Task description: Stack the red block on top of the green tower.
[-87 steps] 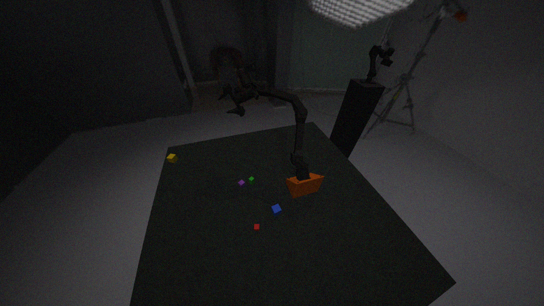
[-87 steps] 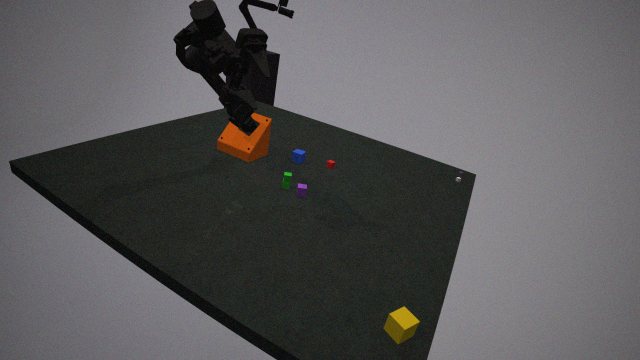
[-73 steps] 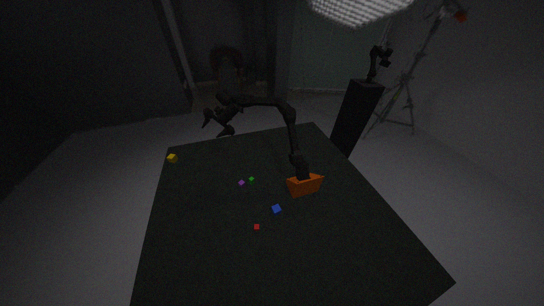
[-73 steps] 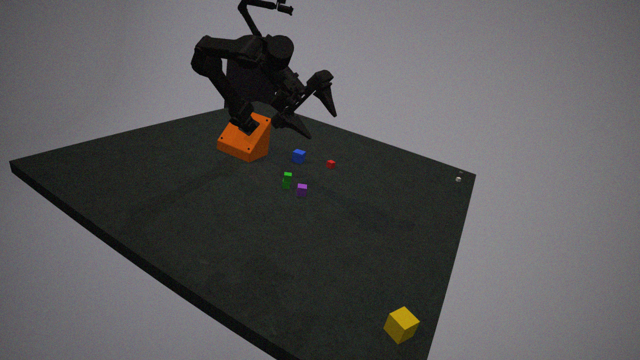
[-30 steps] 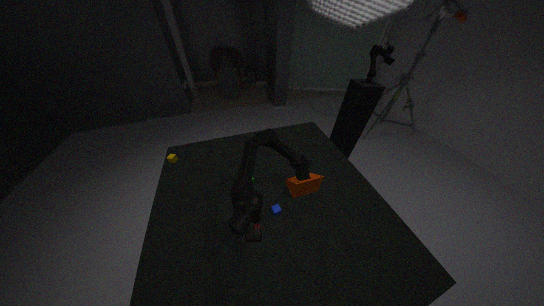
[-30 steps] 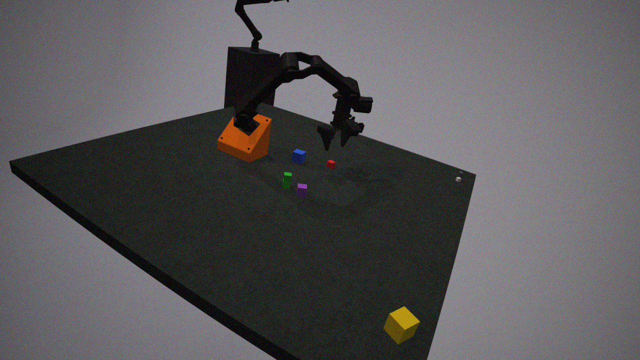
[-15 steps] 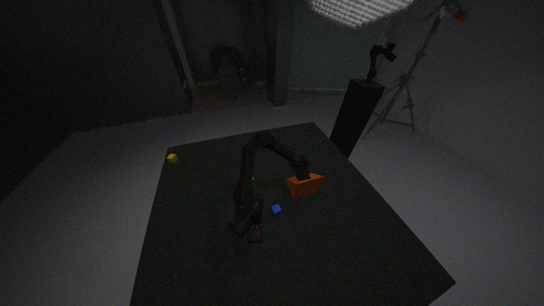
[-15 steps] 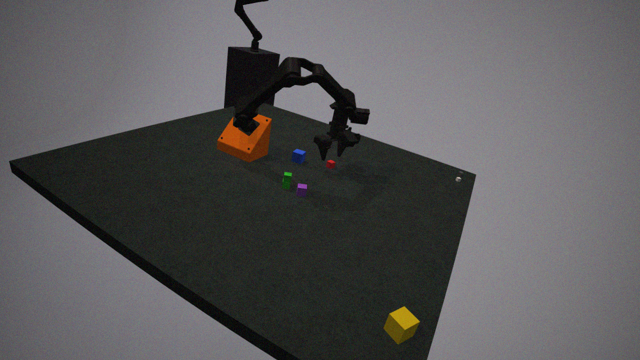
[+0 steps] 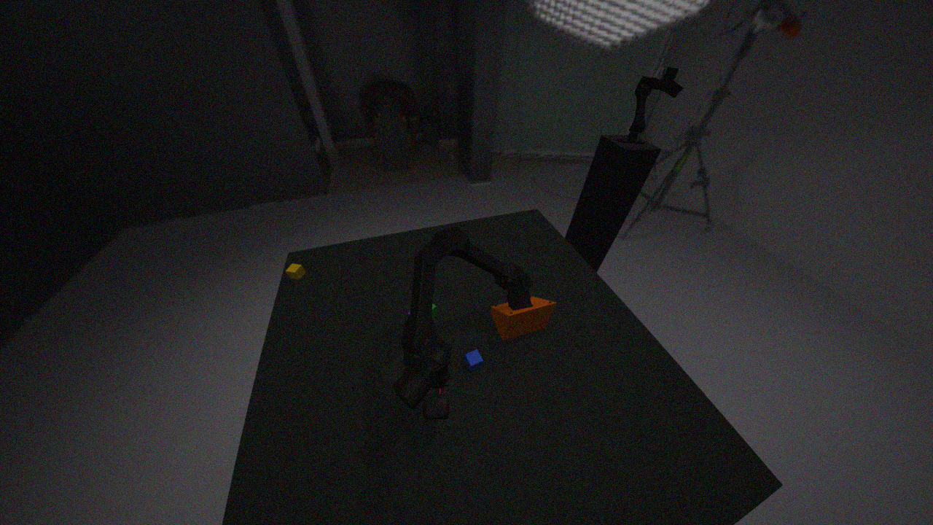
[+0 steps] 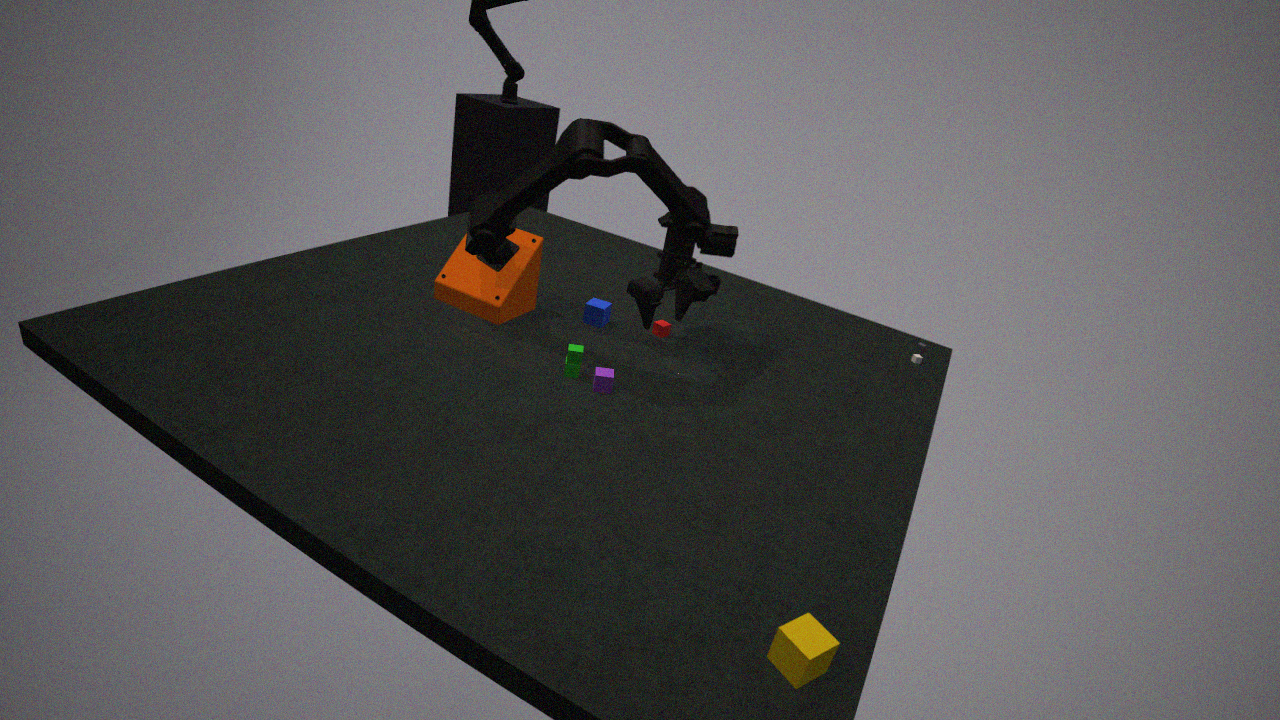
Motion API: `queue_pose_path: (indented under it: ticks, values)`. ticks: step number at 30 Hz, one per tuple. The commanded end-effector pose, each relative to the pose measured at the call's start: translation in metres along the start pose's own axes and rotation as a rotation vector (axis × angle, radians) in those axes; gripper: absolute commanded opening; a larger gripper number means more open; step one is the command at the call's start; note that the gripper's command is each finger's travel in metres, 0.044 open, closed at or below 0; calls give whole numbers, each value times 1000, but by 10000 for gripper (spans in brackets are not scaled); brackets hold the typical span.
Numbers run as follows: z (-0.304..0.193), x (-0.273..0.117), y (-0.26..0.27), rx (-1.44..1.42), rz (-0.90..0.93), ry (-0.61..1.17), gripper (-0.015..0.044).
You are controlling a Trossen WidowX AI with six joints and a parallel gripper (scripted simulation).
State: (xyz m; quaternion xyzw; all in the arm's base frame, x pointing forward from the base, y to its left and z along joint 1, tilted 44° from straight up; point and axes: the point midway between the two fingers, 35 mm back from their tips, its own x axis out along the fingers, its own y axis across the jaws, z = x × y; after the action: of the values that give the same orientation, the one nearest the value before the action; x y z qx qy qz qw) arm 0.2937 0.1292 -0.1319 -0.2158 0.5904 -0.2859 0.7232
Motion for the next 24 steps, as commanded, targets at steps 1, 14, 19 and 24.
queue_pose_path:
  ticks: [1, 14, 19, 24]
  values:
    - [0, 5, -1, -6, -4, -6, 440]
    - [0, 14, -1, -6, -4, -6, 440]
    - [0, 14, -1, -6, -4, -6, 440]
    - [0, 14, -1, -6, -4, -6, 309]
